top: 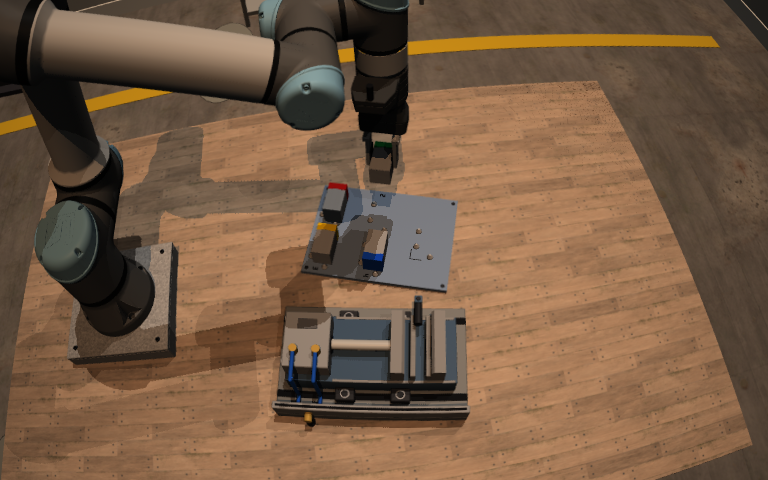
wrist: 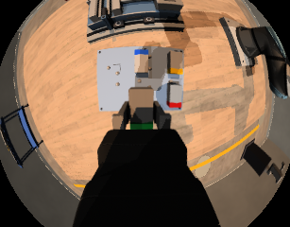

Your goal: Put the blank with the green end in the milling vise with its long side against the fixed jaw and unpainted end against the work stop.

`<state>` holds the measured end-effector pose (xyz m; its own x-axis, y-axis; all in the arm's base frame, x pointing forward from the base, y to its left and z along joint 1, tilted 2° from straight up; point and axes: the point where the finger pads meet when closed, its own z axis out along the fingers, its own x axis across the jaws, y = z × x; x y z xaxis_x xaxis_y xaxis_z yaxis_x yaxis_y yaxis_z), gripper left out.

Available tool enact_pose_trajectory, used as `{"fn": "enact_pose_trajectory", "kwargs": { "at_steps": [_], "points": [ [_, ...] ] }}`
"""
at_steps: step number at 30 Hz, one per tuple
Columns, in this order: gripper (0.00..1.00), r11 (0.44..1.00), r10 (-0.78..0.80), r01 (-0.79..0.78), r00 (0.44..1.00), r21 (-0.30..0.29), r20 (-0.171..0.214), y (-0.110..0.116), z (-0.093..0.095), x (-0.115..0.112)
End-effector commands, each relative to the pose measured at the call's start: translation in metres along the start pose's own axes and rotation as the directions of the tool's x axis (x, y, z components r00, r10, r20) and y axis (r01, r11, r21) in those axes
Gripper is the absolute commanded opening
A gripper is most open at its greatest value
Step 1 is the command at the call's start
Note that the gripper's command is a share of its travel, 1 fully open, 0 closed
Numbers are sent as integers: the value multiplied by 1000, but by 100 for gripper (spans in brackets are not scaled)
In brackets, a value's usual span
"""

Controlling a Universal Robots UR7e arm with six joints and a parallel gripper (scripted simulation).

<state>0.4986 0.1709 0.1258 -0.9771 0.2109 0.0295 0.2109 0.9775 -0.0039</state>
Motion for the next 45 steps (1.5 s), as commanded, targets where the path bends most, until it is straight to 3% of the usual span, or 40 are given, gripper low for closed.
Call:
{"fn": "enact_pose_trajectory", "kwargs": {
  "at_steps": [1, 45],
  "points": [
    [0, 1000, 0, 0, 1000, -1, 2, 0, 1, 0],
    [0, 999, 46, -46, 999, -1, 2, 0, 3, 0]
  ]
}}
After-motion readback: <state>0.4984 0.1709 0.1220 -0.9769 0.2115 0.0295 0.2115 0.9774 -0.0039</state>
